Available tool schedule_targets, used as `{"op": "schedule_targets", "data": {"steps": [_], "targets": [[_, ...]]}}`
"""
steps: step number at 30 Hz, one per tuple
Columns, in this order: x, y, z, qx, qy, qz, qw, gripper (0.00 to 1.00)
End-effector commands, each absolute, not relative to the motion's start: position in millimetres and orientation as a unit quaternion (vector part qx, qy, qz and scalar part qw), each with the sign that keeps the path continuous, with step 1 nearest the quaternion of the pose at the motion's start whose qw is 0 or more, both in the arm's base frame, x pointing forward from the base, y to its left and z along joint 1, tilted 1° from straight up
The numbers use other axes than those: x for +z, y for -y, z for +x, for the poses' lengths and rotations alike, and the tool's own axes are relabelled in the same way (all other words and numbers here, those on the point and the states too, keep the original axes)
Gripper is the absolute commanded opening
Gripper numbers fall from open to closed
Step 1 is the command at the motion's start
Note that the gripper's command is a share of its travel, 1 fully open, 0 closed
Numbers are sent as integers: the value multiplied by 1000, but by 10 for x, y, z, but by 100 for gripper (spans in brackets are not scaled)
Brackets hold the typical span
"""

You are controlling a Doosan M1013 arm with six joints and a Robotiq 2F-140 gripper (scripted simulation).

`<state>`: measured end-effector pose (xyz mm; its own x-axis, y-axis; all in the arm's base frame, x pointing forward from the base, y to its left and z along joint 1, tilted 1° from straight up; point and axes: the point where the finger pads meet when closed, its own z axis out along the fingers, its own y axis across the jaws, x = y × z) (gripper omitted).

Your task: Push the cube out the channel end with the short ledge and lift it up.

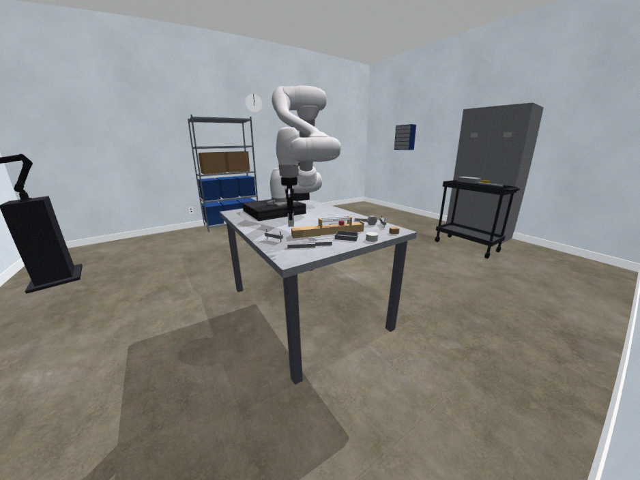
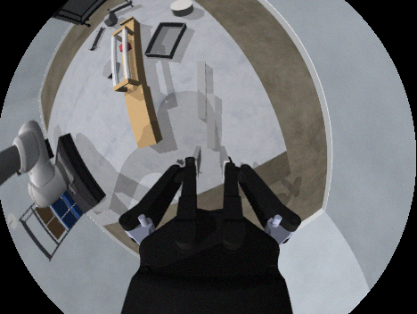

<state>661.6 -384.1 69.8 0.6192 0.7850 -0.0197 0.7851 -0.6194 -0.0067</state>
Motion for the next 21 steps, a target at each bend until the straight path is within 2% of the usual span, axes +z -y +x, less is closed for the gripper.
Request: {"op": "schedule_targets", "data": {"steps": [1, 15, 21], "targets": [[645, 3842, 6615, -10, -436, 900, 1, 23], [-80, 3862, 6606, -10, -436, 900, 1, 23], [-175, 3864, 6605, -10, -436, 900, 1, 23]]}}
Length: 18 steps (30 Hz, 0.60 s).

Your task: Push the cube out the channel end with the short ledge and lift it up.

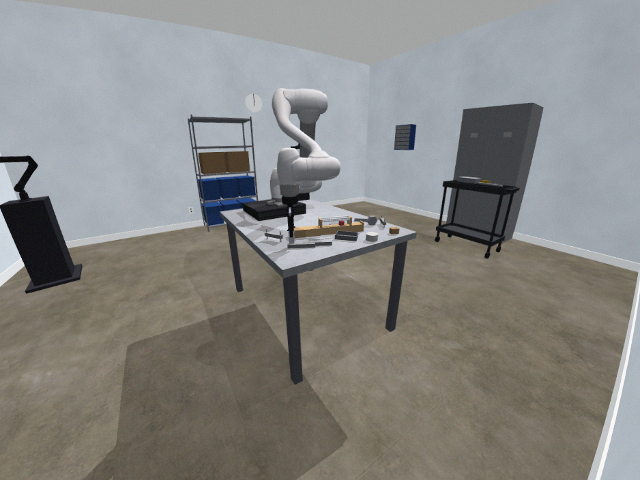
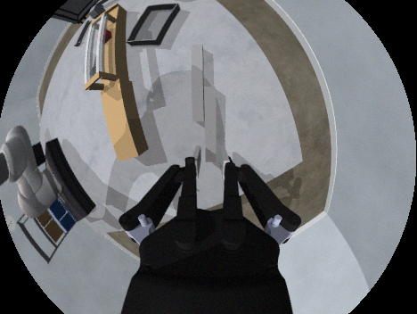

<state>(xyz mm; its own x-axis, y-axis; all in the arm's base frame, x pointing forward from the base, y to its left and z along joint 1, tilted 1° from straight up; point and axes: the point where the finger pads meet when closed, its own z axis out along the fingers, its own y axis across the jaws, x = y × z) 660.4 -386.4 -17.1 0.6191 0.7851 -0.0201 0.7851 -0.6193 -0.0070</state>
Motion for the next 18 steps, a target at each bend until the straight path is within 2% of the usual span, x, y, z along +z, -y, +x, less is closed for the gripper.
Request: {"op": "schedule_targets", "data": {"steps": [1, 18], "targets": [[-175, 3864, 6605, -10, -436, 900, 1, 23], [-417, 3867, 6601, -10, -436, 900, 1, 23]]}}
